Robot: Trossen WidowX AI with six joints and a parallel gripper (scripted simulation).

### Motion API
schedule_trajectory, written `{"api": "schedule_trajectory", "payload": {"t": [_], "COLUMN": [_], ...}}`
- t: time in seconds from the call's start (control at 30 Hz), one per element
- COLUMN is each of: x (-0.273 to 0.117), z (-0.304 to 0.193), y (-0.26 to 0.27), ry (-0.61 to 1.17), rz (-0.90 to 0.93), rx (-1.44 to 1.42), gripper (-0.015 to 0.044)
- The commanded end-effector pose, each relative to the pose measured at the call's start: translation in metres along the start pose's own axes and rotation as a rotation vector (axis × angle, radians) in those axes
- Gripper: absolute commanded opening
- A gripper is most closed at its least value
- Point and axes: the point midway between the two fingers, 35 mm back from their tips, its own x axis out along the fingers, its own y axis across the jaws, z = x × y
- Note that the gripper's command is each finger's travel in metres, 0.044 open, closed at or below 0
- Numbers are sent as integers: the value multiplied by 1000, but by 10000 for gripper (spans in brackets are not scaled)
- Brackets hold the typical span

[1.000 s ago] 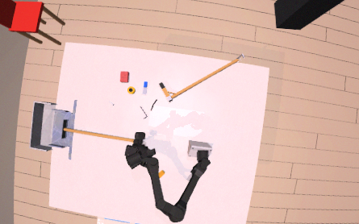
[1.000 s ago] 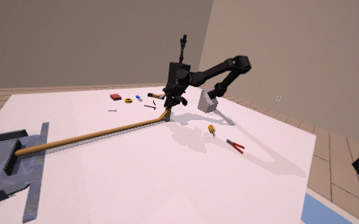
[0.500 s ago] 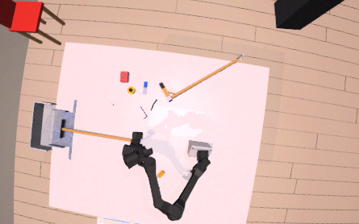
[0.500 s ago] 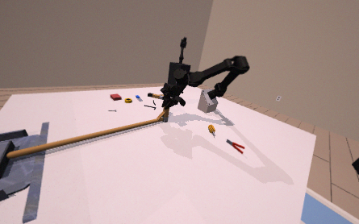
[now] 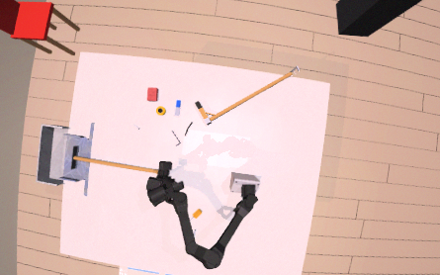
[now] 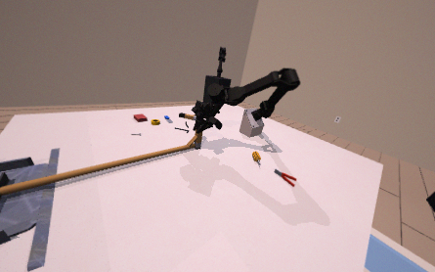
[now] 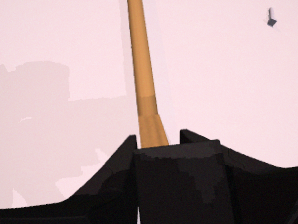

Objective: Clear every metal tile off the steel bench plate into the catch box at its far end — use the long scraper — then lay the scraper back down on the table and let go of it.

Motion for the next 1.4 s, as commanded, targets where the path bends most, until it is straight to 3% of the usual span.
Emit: {"api": "schedule_trajectory", "payload": {"t": [0.0, 1.37], "x": [2, 28], "z": [10, 42], "y": [2, 4], "ry": [-13, -15], "rz": [-1, 0], "rx": [-5, -6], "gripper": [0, 0]}}
